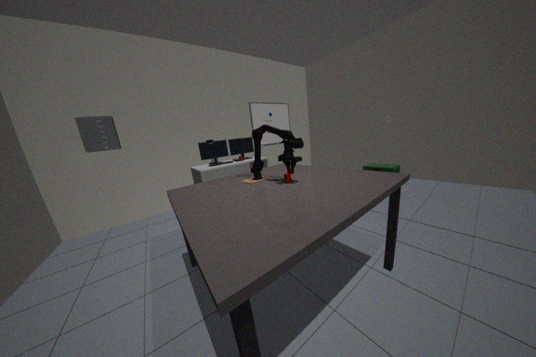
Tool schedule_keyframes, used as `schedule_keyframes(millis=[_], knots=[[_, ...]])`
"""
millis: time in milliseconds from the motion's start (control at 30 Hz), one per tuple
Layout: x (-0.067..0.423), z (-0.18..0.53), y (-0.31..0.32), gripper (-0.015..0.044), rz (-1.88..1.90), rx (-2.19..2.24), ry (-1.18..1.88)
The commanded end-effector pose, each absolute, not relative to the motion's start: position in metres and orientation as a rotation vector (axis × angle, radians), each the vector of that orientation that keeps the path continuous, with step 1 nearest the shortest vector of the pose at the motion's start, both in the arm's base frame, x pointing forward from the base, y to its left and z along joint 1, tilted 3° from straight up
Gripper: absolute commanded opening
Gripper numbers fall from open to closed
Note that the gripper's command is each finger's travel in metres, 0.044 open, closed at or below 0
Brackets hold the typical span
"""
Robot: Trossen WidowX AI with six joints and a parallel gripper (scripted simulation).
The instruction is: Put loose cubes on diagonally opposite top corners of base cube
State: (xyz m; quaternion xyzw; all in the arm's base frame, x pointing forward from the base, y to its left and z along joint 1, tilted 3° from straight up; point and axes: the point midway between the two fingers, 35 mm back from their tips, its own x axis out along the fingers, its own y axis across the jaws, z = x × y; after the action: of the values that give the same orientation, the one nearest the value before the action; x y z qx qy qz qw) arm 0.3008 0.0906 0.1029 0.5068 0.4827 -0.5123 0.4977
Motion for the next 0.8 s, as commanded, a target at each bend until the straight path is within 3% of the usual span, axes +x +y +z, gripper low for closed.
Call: schedule_keyframes(millis=[0, 767], knots=[[0.3, 0.094, 0.091, 0.0105, -1.248, 1.224, 1.174], [0.301, 0.075, 0.09, 0.0105, -1.246, 1.222, 1.176]])
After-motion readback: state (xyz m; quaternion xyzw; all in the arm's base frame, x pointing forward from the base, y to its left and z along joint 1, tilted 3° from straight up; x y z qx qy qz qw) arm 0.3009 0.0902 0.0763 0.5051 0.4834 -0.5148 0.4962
